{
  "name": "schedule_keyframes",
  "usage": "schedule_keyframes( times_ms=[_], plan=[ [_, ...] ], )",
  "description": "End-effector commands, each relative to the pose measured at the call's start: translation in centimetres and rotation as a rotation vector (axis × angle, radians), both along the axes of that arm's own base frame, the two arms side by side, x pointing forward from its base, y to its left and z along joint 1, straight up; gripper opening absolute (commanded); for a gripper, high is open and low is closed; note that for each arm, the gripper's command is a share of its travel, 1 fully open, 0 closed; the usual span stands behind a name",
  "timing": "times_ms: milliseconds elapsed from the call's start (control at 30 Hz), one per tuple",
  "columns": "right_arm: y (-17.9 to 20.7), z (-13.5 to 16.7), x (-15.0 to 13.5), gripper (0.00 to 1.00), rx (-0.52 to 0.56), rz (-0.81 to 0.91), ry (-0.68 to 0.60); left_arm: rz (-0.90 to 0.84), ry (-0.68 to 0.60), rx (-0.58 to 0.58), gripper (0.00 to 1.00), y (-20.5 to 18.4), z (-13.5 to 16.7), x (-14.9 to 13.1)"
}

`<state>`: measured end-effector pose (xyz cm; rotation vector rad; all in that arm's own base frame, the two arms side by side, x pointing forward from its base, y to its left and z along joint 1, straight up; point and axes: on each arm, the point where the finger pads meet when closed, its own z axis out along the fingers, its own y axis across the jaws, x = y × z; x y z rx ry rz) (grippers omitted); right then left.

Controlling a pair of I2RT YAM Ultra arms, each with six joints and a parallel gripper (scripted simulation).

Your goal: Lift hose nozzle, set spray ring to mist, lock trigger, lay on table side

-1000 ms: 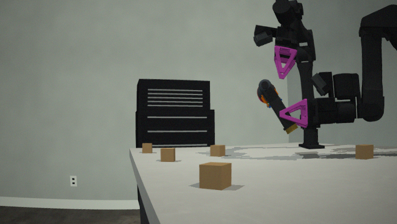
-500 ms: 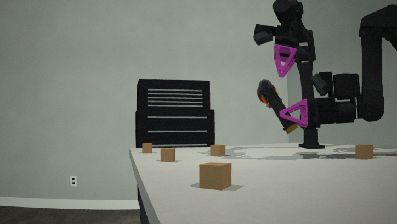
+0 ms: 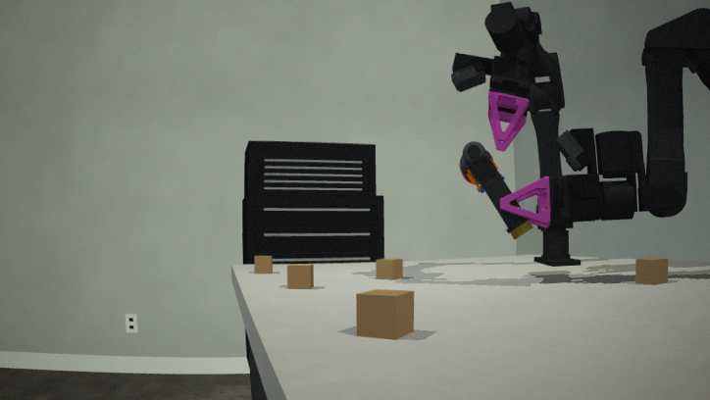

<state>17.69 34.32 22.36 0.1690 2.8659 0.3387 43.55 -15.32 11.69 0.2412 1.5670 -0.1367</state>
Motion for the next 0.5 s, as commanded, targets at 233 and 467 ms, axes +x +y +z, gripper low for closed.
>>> schedule_keyframes(
  times_ms=[233,467],
  plan=[
    [0.5,0.2,1.3,0.38,0.061,-0.006,-0.046,-0.005,-0.175,-0.085,0.35,-0.6,5.9,0.8],
    [0.7,-0.9,1.6,0.38,0.056,-0.007,-0.044,-0.005,-0.175,-0.085,0.35,-0.6,5.9,0.8]
  ],
)
